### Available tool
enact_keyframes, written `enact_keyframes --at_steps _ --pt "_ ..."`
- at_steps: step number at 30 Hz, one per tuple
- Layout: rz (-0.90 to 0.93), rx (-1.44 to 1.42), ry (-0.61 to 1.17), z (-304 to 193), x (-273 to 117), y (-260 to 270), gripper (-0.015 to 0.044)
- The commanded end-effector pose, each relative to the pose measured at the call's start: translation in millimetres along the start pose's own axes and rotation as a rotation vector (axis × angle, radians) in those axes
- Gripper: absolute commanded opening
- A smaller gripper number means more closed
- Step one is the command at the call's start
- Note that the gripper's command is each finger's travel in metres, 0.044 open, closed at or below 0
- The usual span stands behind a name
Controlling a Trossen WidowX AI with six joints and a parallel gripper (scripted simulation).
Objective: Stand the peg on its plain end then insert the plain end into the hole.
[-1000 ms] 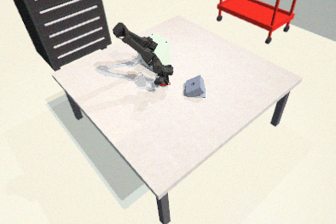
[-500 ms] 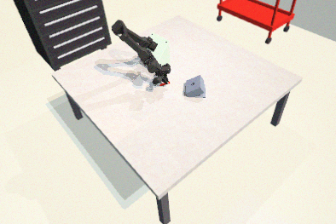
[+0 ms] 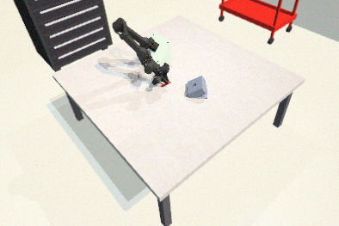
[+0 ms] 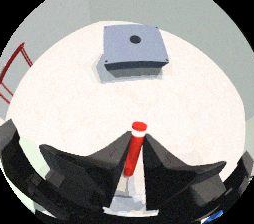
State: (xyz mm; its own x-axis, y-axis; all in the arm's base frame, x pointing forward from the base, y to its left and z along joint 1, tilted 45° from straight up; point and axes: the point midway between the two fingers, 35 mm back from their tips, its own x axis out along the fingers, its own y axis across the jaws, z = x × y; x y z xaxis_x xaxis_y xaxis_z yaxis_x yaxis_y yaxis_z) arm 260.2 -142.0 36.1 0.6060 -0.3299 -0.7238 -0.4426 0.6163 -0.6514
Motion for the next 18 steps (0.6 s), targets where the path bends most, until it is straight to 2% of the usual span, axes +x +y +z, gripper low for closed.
enact_keyframes --at_steps 1,18 --pt "-0.001 -0.006 -0.037 -0.7 -2.5 0.3 0.0049" --pt "0.000 -0.007 -0.184 -7.3 -11.9 0.5 0.0049"
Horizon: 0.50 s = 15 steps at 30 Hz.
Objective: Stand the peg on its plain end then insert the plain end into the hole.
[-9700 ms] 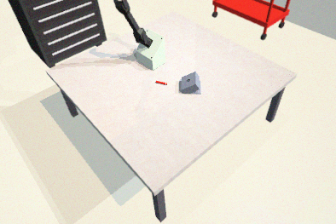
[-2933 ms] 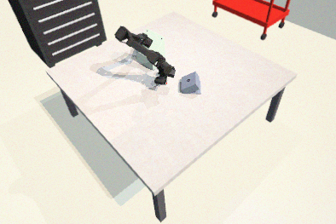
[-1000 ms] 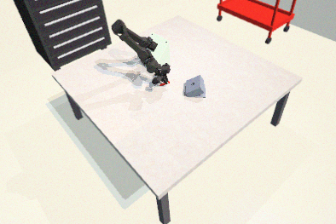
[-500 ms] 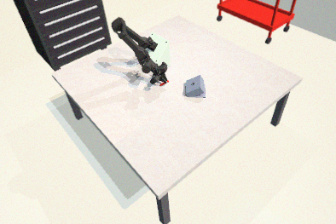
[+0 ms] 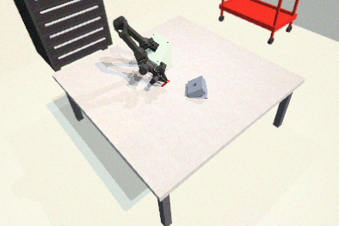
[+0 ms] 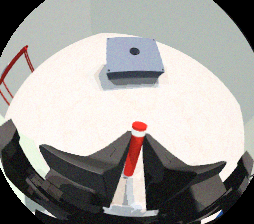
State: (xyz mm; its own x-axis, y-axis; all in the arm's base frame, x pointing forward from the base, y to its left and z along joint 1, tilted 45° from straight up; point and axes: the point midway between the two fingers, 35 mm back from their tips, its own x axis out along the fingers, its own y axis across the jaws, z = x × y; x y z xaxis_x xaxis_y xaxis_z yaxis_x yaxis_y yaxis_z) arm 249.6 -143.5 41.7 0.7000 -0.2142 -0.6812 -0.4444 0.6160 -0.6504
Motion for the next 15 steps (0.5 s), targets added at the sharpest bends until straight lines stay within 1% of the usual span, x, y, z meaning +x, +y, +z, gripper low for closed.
enact_keyframes --at_steps 1,15 --pt "-0.002 -0.007 -0.037 -0.6 -2.6 0.4 0.0049" --pt "-0.001 -0.008 -0.158 -5.9 -10.3 0.7 0.0049"
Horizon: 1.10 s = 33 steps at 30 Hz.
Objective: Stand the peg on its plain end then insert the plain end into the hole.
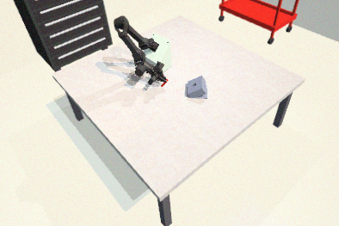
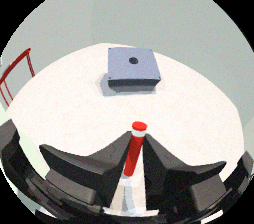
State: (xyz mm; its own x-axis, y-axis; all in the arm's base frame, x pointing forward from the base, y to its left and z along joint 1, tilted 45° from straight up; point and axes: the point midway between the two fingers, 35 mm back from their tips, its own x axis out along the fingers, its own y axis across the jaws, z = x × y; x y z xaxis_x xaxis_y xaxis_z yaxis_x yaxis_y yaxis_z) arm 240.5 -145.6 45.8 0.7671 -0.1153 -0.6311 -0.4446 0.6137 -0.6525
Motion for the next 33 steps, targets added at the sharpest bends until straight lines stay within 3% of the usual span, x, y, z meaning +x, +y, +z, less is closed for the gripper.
enact_keyframes --at_steps 1,33 --pt "0.001 -0.005 -0.036 -0.7 -2.2 0.6 0.0049" --pt "0.005 -0.005 -0.313 -13.8 -19.0 1.4 0.0049"
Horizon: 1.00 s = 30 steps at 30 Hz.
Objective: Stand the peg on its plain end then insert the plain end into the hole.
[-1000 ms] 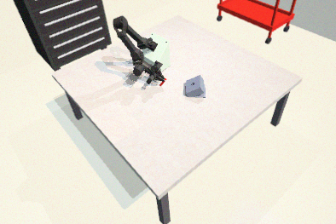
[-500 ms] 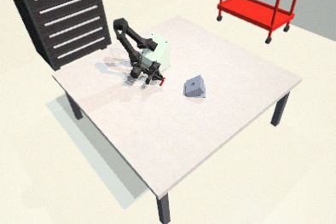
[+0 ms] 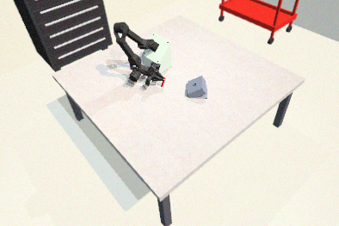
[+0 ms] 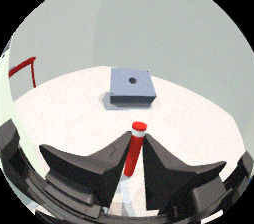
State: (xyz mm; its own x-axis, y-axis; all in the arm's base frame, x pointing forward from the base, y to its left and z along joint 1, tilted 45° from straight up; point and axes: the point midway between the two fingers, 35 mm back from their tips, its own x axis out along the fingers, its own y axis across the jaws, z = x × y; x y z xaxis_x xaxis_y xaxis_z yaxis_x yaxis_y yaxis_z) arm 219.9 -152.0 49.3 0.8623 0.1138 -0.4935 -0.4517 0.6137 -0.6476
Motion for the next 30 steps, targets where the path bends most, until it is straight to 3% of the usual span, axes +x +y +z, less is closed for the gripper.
enact_keyframes --at_steps 1,12,30 --pt "-0.003 -0.006 -0.037 -0.6 -2.5 -1.4 0.0049" --pt "-0.002 -0.006 -0.132 -4.4 -8.6 -1.1 0.0049" --pt "0.001 0.005 -0.111 -8.3 -7.0 0.3 0.0049"
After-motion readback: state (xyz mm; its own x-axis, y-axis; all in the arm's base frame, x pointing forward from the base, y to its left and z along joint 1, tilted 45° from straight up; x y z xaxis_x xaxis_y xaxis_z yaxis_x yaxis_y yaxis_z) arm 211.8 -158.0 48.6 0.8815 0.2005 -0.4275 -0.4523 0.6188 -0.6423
